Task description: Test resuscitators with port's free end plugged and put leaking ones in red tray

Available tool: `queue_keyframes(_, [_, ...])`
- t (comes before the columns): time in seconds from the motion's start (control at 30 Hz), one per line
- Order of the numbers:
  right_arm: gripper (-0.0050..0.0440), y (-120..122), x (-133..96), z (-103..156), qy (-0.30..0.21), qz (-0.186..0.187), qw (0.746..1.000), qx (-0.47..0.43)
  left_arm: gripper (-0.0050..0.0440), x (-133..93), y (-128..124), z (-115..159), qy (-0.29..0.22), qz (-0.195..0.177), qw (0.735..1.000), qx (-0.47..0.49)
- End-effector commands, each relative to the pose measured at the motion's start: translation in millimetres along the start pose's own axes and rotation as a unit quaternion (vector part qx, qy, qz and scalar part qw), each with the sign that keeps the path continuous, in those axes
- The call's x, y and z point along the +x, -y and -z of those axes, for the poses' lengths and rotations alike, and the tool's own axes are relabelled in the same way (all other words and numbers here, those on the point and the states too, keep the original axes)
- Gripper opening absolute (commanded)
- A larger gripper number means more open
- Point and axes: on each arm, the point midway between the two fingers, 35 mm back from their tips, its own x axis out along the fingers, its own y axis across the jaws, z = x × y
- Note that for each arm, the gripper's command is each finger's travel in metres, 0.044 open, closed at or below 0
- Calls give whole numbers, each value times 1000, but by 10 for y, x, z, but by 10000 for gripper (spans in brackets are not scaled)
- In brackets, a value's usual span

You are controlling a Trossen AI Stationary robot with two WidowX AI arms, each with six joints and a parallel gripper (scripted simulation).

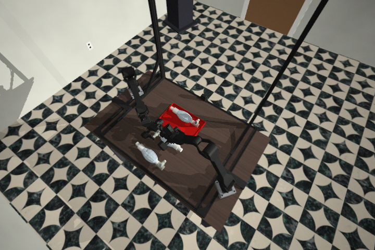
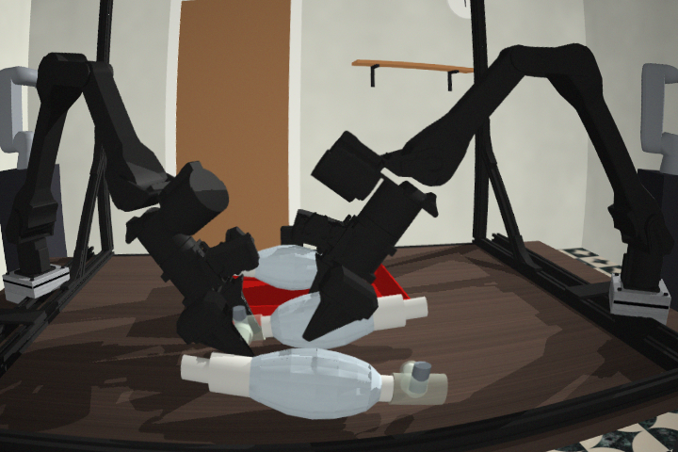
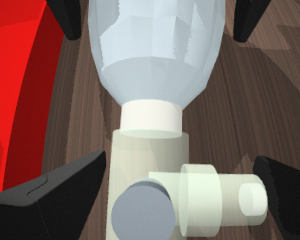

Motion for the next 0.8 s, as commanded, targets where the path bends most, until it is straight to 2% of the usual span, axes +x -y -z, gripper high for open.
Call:
queue_keyframes(0.0, [409,-6,26,43,-3,-1,1000,1,440,32,2,49,-4,0,1000,0])
queue_keyframes(0.17, [409,-6,26,43,-3,-1,1000,1,440,32,2,49,-4,0,1000,0])
queue_keyframes(0.2, [0,-2,13,15,-1,0,1000,0,440,15,0,19,-1,0,1000,0])
queue_keyframes(0.77, [0,-3,14,16,-1,-1,1000,0,440,17,0,21,-2,0,1000,0])
